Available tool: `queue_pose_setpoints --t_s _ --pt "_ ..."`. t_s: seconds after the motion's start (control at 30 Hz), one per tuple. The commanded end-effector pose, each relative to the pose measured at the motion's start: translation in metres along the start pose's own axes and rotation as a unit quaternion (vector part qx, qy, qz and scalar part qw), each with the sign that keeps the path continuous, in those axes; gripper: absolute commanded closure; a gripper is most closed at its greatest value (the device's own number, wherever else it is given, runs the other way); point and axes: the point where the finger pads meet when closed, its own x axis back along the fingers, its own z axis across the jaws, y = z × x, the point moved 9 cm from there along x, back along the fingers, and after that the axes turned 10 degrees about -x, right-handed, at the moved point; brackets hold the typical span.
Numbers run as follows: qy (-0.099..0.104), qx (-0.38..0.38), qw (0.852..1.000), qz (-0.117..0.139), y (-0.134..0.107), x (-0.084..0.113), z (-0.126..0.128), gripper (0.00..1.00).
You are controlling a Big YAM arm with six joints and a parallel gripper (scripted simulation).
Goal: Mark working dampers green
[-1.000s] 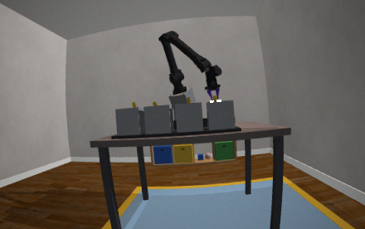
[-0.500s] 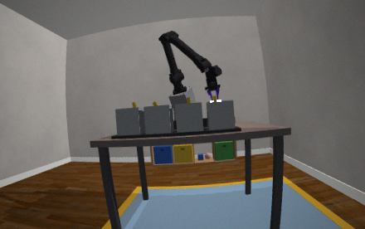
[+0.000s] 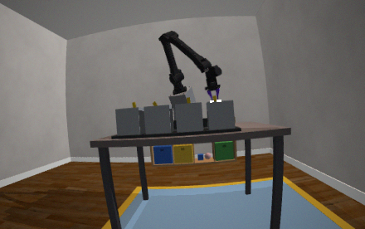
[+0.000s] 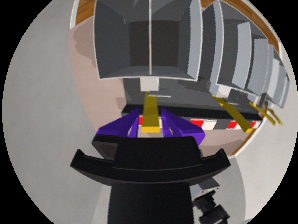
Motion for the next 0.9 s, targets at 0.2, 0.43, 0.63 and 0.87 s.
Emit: queue_pose_setpoints --t_s 0.2,0.43,0.63,0.87 --pt "-0.004 0.001 1.000 0.004 0.0018 -0.0096 -0.0012 0.64" --pt "-0.004 0.000 1.000 0.004 0.0015 -0.0094 -0.0010 0.83" --pt "-0.003 0.001 1.000 0.004 0.0014 -0.0093 -0.0008 0.83" --pt "-0.003 0.001 1.000 0.004 0.0014 -0.0093 -0.0008 0.83"
